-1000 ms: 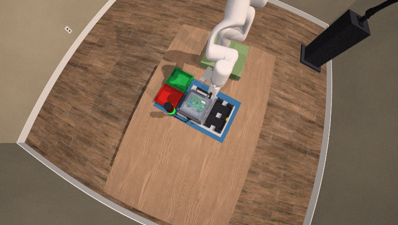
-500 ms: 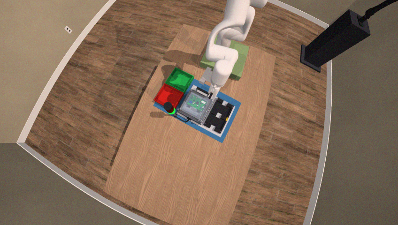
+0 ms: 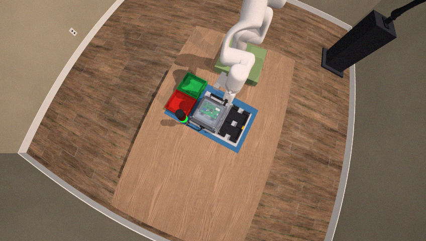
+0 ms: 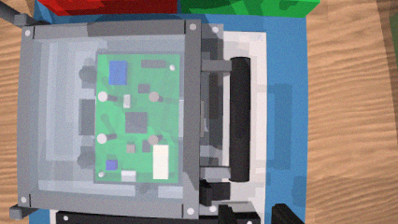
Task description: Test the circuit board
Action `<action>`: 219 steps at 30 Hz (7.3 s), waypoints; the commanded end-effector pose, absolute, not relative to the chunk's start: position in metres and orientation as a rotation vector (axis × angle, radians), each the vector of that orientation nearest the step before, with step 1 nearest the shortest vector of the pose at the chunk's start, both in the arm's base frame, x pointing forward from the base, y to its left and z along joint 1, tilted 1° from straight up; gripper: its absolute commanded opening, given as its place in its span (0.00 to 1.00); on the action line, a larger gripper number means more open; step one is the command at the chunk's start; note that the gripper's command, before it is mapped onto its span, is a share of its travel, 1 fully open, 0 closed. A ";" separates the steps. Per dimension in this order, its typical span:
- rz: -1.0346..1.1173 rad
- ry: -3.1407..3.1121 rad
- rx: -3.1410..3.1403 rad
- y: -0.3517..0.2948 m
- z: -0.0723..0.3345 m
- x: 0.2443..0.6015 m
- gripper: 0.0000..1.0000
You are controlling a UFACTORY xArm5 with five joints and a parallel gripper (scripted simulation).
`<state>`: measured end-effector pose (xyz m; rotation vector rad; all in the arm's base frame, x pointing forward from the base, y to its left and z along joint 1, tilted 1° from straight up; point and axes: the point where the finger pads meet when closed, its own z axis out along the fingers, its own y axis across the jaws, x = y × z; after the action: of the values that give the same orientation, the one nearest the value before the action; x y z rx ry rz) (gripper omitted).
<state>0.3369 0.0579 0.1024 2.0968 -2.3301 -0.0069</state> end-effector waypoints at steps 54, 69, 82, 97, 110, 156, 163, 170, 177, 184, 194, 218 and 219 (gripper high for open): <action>-0.008 -2.331 2.098 -0.006 0.102 0.329 0.28; -0.008 -2.331 2.098 -0.006 0.086 0.329 0.28; -0.008 -2.331 2.098 -0.006 0.081 0.329 0.28; -0.008 -2.331 2.098 -0.005 0.072 0.330 0.28; -0.008 -2.331 2.098 -0.005 0.066 0.330 0.28; -0.008 -2.331 2.098 -0.005 0.040 0.330 0.00; -0.008 -2.331 2.098 -0.005 0.040 0.330 0.00; -0.008 -2.331 2.098 -0.005 0.040 0.330 0.00; -0.008 -2.331 2.098 -0.005 0.040 0.330 0.00; -0.008 -2.331 2.098 -0.005 0.040 0.330 0.00; -0.008 -2.331 2.098 -0.005 0.044 0.331 0.00; -0.008 -2.331 2.098 -0.007 0.103 0.345 0.00; -0.008 -2.331 2.098 -0.007 0.104 0.345 0.00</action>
<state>0.3395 -0.0066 0.0922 2.0946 -2.3273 -0.0154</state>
